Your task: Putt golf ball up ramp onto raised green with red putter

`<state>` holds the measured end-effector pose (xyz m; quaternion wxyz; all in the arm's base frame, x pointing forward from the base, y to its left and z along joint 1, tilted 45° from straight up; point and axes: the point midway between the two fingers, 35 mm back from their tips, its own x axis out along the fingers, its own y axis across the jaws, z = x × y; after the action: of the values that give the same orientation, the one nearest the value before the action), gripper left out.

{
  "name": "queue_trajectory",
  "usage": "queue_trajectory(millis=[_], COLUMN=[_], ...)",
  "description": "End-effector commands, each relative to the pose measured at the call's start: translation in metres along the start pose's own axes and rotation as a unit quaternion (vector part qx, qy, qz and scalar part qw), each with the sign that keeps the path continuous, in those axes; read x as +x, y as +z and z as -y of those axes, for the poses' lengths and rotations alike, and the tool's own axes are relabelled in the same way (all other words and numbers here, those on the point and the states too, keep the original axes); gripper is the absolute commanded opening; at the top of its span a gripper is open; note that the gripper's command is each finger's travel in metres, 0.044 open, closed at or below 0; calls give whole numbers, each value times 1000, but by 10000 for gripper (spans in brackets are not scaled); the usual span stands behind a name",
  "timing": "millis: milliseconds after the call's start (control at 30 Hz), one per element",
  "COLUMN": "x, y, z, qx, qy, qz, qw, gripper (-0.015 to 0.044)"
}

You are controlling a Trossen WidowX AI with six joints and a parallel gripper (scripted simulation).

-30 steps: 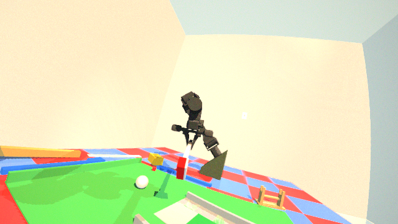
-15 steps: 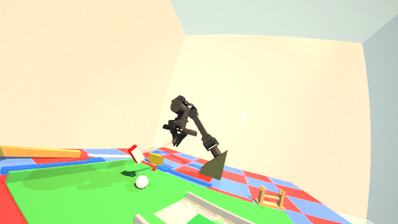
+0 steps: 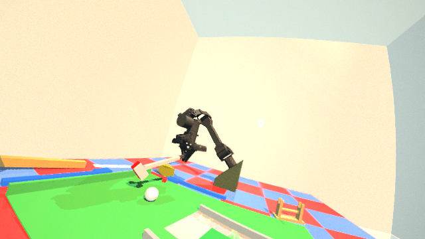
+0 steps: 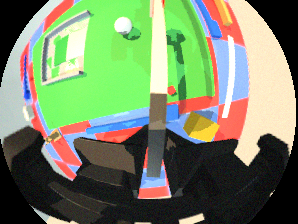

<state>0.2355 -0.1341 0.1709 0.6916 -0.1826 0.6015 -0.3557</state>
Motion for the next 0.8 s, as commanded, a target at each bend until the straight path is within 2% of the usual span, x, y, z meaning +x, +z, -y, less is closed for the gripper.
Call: queue_trajectory(millis=[0, 767], x=[10, 40], y=[-2, -2], z=[0, 0], qx=[-2, -2], qy=[0, -1], qz=[2, 2], qw=[1000, 1000], gripper=[0, 0])
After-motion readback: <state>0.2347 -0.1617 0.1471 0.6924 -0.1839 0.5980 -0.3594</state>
